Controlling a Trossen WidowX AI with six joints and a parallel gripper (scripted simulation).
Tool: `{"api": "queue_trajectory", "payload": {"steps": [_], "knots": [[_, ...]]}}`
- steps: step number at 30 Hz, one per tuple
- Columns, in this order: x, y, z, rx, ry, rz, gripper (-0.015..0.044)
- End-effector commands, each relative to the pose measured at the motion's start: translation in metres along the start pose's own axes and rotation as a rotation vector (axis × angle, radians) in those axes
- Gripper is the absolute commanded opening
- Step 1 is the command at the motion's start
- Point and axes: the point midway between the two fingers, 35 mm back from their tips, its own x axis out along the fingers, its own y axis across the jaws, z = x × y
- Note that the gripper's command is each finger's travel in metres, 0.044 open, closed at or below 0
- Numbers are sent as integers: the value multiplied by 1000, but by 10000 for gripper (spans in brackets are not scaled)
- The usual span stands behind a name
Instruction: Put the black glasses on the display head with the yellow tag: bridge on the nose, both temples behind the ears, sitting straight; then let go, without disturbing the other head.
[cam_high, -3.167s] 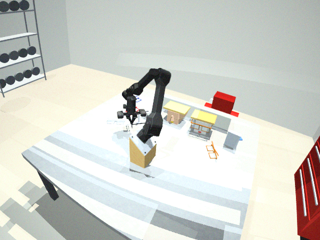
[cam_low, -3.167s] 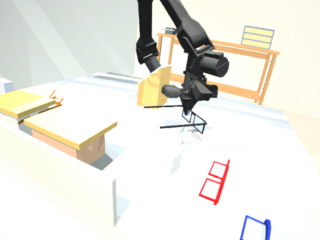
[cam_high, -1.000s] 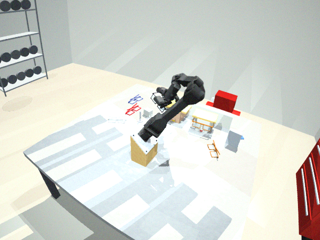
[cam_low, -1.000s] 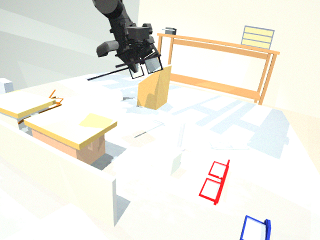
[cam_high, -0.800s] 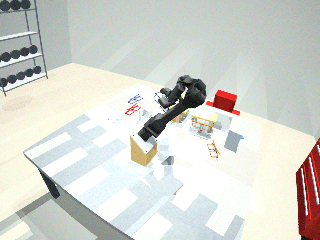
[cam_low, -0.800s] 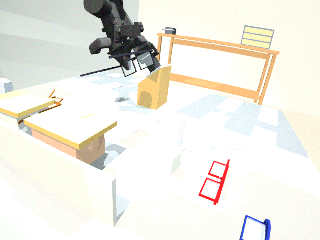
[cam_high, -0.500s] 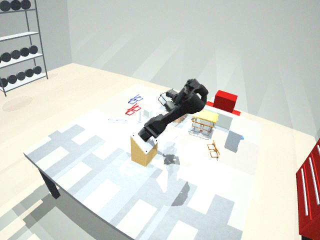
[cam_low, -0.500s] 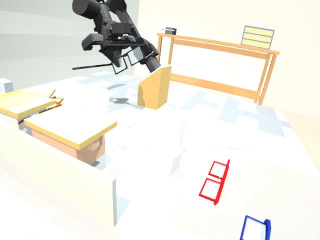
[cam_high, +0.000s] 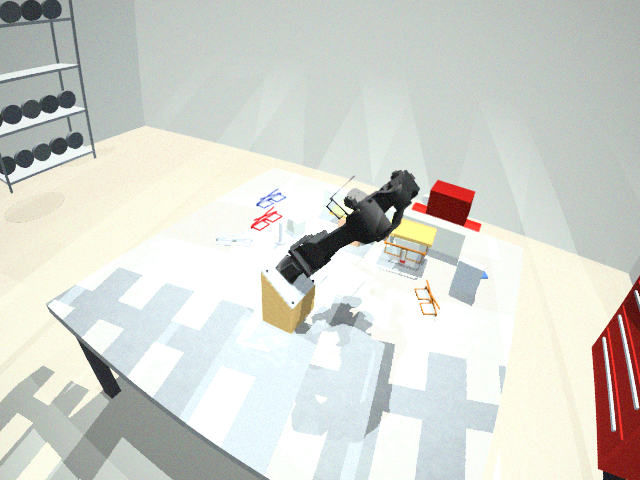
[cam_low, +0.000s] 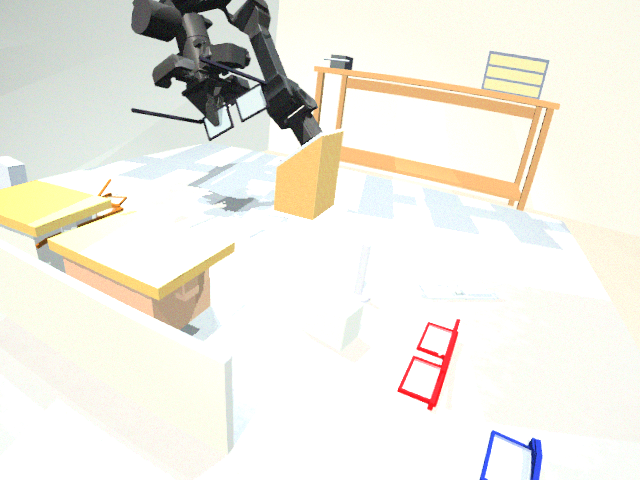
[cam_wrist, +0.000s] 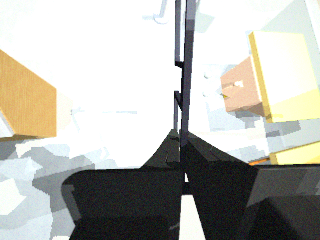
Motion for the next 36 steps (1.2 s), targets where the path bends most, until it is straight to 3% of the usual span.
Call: {"api": "queue_trajectory", "payload": {"steps": [1,18,36], "knots": [[-8,7,-8,-47,-2,-30,0],[-42,44,-42,-266,85,-174,0],[-68,88,-56,-516,287,-258,0]]}}
